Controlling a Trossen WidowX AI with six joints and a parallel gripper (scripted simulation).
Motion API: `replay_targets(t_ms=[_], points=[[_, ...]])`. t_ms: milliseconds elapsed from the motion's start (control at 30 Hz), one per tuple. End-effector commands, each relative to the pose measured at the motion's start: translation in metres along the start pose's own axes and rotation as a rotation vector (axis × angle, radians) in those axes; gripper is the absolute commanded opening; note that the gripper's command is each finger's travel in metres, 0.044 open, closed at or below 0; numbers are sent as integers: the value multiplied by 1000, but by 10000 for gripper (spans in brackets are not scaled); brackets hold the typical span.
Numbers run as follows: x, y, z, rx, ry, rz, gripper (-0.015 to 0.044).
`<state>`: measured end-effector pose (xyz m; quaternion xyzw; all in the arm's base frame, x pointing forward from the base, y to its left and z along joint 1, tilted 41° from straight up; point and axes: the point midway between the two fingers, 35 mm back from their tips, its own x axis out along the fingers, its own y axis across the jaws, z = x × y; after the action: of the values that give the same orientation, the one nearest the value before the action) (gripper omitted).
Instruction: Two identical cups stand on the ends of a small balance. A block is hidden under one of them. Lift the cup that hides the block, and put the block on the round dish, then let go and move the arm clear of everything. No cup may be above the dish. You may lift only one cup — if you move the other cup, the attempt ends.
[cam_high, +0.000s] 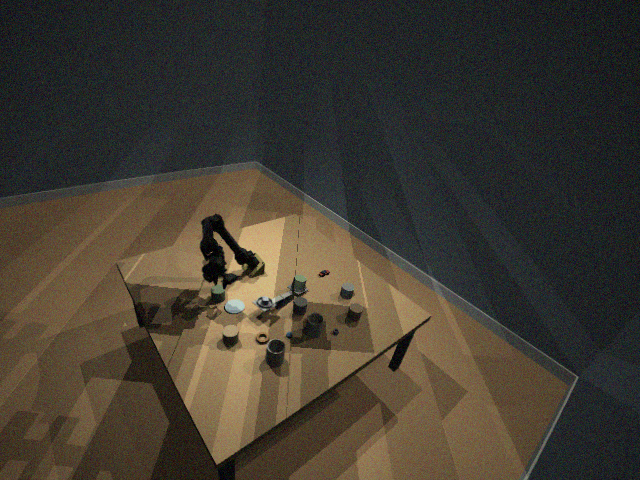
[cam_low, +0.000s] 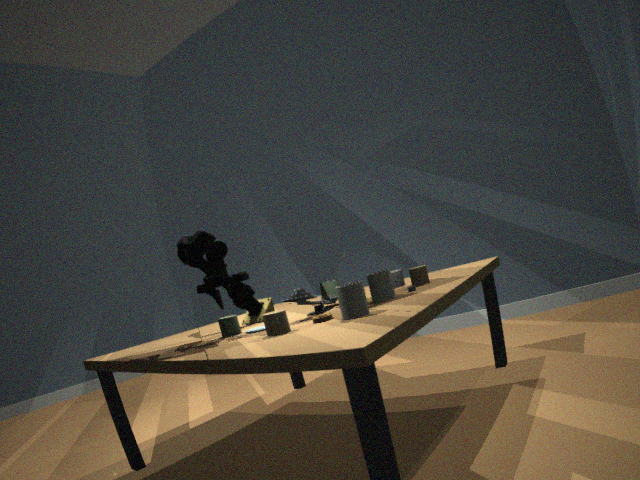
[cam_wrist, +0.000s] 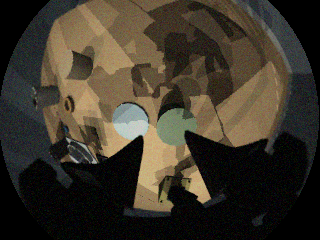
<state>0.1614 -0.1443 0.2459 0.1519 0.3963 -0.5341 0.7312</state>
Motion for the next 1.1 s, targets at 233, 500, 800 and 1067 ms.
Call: replay_targets(t_ms=[233,500,800,1067], points=[[0,35,5,-323,29,11,260],[-2,62,6,-598,46,18,260],[-4,93,3,-907,61,26,260],[-7,121,-3,-1162,66,32,260]])
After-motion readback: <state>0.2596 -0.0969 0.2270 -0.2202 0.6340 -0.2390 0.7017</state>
